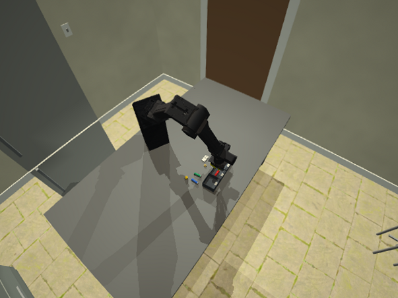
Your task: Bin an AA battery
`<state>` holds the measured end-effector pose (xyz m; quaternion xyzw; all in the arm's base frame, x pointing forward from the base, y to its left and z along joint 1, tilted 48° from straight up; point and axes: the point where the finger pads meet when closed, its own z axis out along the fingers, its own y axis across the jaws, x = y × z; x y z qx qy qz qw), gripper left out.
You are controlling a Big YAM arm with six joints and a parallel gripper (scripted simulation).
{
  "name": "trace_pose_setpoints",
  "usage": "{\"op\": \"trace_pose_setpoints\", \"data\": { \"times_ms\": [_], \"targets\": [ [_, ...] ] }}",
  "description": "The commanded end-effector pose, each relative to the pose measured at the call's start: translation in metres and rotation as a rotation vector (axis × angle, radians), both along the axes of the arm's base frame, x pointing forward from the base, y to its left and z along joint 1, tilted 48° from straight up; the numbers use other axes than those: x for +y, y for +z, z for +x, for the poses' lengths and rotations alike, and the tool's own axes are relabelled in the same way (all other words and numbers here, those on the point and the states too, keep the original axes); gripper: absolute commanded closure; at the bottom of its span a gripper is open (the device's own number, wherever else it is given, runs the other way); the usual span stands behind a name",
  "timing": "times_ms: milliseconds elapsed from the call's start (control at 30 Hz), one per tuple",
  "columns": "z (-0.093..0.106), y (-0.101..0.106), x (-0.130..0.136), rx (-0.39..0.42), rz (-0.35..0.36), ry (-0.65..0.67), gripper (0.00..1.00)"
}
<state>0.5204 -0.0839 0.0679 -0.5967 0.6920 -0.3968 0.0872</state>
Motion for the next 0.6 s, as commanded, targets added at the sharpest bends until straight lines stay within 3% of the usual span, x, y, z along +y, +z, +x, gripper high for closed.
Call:
{"op": "trace_pose_setpoints", "data": {
  "times_ms": [0,300,333,567],
  "targets": [
    [0.003,-0.001,0.016,-0.006,0.005,0.023,0.71],
    [0.003,-0.001,0.016,-0.006,0.005,0.023,0.71],
    [-0.003,0.011,0.018,-0.016,0.006,0.020,0.00],
    [-0.020,0.030,0.029,-0.016,0.006,0.019,0.00]
  ]
}}
